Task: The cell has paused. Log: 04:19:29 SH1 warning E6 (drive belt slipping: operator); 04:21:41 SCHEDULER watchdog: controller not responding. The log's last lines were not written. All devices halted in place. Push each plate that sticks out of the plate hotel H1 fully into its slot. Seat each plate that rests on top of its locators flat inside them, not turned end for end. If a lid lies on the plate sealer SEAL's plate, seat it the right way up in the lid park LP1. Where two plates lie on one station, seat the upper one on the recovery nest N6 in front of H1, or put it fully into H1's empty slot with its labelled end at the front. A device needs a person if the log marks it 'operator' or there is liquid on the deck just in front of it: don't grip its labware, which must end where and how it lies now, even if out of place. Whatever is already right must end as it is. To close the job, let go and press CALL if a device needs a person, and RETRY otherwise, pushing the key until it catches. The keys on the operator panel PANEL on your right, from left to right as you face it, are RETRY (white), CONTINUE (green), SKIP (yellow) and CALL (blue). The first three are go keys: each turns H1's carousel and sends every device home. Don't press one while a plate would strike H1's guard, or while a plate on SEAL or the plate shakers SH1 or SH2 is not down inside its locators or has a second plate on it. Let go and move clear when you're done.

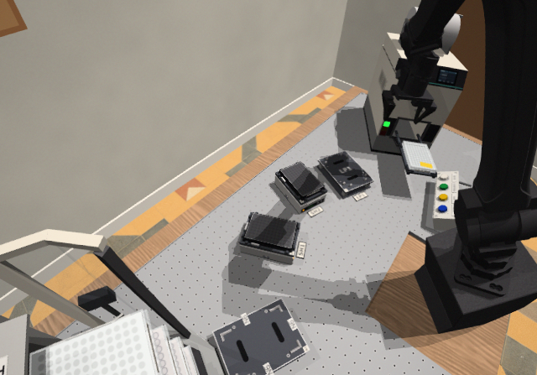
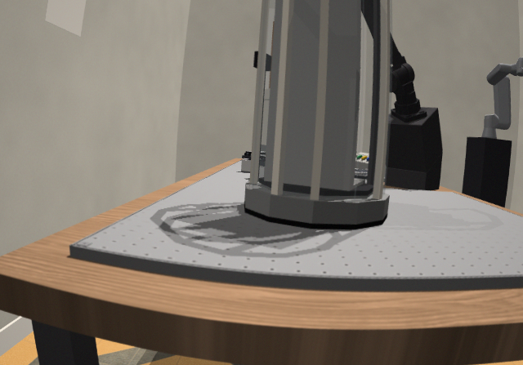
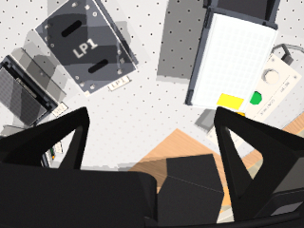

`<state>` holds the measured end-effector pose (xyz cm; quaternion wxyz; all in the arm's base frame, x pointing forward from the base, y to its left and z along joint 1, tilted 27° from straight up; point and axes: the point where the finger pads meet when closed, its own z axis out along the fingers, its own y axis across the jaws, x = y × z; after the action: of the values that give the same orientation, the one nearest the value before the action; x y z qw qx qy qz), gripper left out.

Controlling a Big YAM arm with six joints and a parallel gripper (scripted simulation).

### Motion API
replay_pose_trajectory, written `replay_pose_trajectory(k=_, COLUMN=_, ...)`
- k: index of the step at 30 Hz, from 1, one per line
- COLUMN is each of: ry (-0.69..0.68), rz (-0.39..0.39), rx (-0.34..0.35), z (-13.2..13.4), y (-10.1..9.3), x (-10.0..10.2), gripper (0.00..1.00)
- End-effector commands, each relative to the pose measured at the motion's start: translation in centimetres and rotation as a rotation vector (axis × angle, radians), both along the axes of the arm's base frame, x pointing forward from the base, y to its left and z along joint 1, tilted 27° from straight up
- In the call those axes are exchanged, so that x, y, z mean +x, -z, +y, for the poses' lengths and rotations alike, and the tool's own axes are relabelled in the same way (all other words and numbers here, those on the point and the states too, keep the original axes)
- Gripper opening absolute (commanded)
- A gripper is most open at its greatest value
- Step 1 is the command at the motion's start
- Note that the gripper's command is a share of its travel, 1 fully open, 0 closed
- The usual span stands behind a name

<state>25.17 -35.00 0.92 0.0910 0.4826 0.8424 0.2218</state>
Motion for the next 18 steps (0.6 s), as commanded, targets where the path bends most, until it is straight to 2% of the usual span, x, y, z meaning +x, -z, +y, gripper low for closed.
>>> replay_pose_trajectory(k=1, ry=0.100, rz=0.015, rx=-0.006, z=-2.3, y=-0.3, x=-0.1, gripper=1.00)
replay_pose_trajectory(k=3, ry=0.159, rz=0.040, rx=0.032, z=-2.0, y=0.4, x=-0.9, gripper=1.00)
replay_pose_trajectory(k=7, ry=0.160, rz=0.049, rx=0.050, z=-1.6, y=1.5, x=-2.4, gripper=1.00)
replay_pose_trajectory(k=15, ry=0.141, rz=0.043, rx=0.042, z=-2.5, y=2.6, x=-4.6, gripper=1.00)
replay_pose_trajectory(k=17, ry=0.141, rz=0.043, rx=0.042, z=-2.5, y=2.6, x=-4.6, gripper=1.00)
replay_pose_trajectory(k=18, ry=0.141, rz=0.030, rx=0.012, z=-3.1, y=1.5, x=-4.7, gripper=1.00)
